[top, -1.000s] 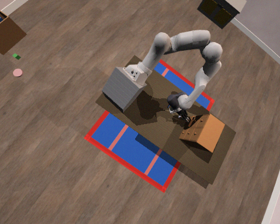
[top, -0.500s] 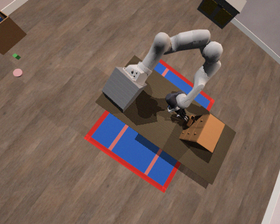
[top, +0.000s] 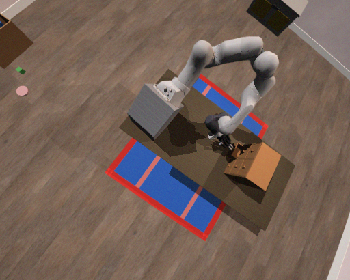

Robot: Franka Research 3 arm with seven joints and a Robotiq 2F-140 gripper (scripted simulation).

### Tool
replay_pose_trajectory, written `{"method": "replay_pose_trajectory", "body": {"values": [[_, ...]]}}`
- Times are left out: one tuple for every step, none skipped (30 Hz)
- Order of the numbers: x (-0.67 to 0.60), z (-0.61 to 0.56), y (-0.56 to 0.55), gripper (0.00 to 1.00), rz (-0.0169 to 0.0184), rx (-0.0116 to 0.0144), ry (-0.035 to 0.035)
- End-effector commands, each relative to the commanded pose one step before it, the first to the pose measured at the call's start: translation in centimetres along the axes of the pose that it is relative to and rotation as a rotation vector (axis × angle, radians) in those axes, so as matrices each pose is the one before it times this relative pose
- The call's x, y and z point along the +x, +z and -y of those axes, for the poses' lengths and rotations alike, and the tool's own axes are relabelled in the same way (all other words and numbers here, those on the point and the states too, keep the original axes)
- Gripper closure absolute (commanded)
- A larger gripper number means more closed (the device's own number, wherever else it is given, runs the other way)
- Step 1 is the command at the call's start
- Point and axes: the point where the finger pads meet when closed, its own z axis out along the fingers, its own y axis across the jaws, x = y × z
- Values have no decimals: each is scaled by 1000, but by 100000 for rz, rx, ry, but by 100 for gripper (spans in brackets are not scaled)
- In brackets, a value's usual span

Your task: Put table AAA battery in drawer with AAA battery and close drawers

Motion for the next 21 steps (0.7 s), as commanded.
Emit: {"method": "replay_pose_trajectory", "body": {"values": [[224,-131,-345,92,245,-120,-780],[43,0,-75,92,0,0,0],[41,0,-70,92,0,0,0],[38,0,-66,92,0,0,0],[35,0,-61,92,0,0,0],[33,0,-56,92,0,0,0],[30,0,-52,92,0,0,0],[27,0,-47,92,0,0,0],[24,0,-42,92,0,0,0],[0,0,0,92,0,0,0],[0,0,0,92,0,0,0],[22,0,-38,92,0,0,0],[19,0,-33,92,0,0,0],[17,0,-29,92,0,0,0],[14,0,-25,92,0,0,0],[12,0,-21,92,0,0,0],[10,0,-17,92,0,0,0],[8,0,-14,92,0,0,0],[6,0,-11,92,0,0,0],[4,0,-8,92,0,0,0],[3,0,-5,92,0,0,0]]}}
